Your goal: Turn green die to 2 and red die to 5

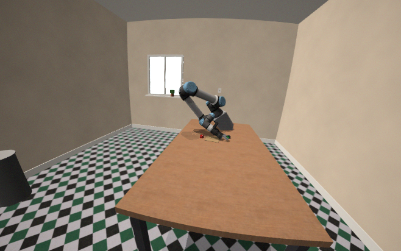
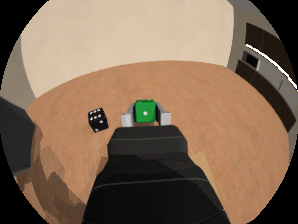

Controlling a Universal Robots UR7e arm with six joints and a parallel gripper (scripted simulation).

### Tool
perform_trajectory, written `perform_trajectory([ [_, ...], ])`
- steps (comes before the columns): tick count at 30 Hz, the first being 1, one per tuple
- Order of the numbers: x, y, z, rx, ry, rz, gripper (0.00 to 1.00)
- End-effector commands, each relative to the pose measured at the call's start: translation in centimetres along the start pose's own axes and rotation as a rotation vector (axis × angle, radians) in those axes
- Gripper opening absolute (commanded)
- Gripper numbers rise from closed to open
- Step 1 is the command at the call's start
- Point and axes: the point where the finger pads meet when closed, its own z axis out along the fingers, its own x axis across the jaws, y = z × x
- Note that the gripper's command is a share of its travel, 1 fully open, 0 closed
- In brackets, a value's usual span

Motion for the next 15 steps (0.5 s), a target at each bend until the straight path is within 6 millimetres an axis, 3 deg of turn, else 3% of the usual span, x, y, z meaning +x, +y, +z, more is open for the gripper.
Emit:
perform_trajectory([
  [1, 0.02, -0.03, -0.01, 0.0, 0.0, -0.001, 0.57],
  [15, 0.02, 0.17, 0.1, 0.0, 0.0, -0.001, 0.57],
])
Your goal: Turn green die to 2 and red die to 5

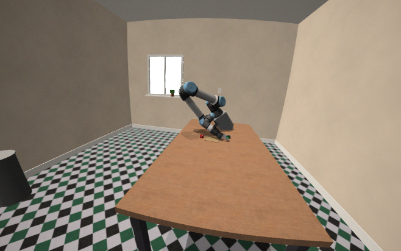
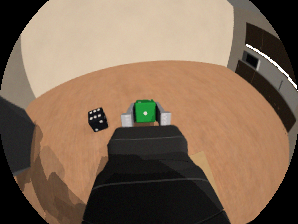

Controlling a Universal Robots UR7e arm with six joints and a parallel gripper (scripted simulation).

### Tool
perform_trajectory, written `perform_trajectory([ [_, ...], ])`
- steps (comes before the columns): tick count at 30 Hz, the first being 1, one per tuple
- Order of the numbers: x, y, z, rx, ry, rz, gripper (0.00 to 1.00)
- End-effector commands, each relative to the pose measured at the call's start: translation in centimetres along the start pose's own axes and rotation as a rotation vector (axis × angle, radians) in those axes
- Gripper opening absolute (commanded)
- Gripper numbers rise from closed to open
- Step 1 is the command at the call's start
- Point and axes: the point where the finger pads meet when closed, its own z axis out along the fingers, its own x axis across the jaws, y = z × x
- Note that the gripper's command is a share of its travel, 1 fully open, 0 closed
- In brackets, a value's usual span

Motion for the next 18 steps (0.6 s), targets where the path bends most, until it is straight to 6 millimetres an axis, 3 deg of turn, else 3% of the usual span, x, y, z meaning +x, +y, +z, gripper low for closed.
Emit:
perform_trajectory([
  [1, 0.01, 0.14, 0.08, 0.0, 0.0, -0.001, 0.57],
  [18, 0.01, 0.77, 0.42, 0.0, 0.0, -0.001, 0.57],
])
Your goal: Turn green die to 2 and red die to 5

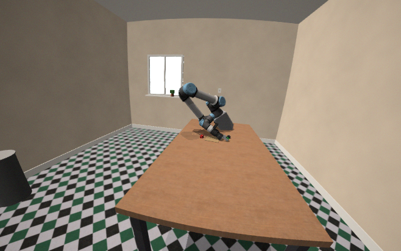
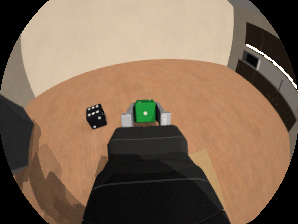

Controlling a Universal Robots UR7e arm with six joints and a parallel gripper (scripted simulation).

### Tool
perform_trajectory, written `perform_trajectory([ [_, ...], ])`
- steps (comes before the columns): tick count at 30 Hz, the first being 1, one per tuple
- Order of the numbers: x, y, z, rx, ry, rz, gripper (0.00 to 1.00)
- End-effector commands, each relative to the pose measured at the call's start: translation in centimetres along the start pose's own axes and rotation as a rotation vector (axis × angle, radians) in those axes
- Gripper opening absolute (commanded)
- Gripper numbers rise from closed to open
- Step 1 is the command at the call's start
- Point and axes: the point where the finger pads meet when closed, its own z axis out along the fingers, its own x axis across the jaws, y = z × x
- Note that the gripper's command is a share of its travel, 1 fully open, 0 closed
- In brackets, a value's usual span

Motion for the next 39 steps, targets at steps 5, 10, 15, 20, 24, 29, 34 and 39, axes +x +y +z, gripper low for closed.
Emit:
perform_trajectory([
  [5, 0.02, 0.0, 0.01, 0.0, 0.001, -0.001, 0.57],
  [10, 0.02, 0.0, 0.01, 0.0, 0.001, -0.001, 0.57],
  [15, 0.02, 0.0, 0.01, 0.0, 0.001, -0.001, 0.57],
  [20, 0.02, 0.0, 0.01, 0.0, 0.001, -0.001, 0.57],
  [24, 0.02, 0.0, 0.01, 0.0, 0.001, -0.001, 0.57],
  [29, 0.02, 0.0, 0.01, 0.0, 0.001, -0.001, 0.57],
  [34, 0.02, 0.0, 0.01, 0.0, 0.001, -0.001, 0.57],
  [39, 0.02, 0.0, 0.01, 0.0, 0.001, -0.001, 0.63],
])
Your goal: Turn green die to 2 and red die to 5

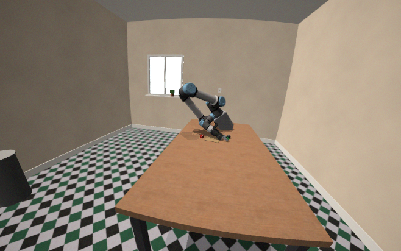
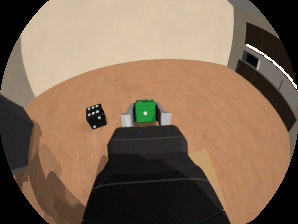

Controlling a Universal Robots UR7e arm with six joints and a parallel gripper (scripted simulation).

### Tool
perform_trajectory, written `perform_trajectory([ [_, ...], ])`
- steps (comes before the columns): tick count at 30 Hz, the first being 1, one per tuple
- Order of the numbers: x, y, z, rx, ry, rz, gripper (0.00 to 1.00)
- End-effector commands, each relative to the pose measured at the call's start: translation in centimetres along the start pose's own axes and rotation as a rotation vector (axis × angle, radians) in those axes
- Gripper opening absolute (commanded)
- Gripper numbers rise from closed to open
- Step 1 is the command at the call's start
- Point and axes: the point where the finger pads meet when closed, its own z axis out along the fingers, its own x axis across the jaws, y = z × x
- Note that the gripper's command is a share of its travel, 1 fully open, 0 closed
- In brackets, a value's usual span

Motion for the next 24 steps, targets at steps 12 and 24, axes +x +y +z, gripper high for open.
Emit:
perform_trajectory([
  [12, 0.02, -0.03, -0.01, 0.0, 0.0, -0.001, 0.87],
  [24, 0.02, -0.03, -0.01, 0.0, 0.0, -0.001, 0.87],
])
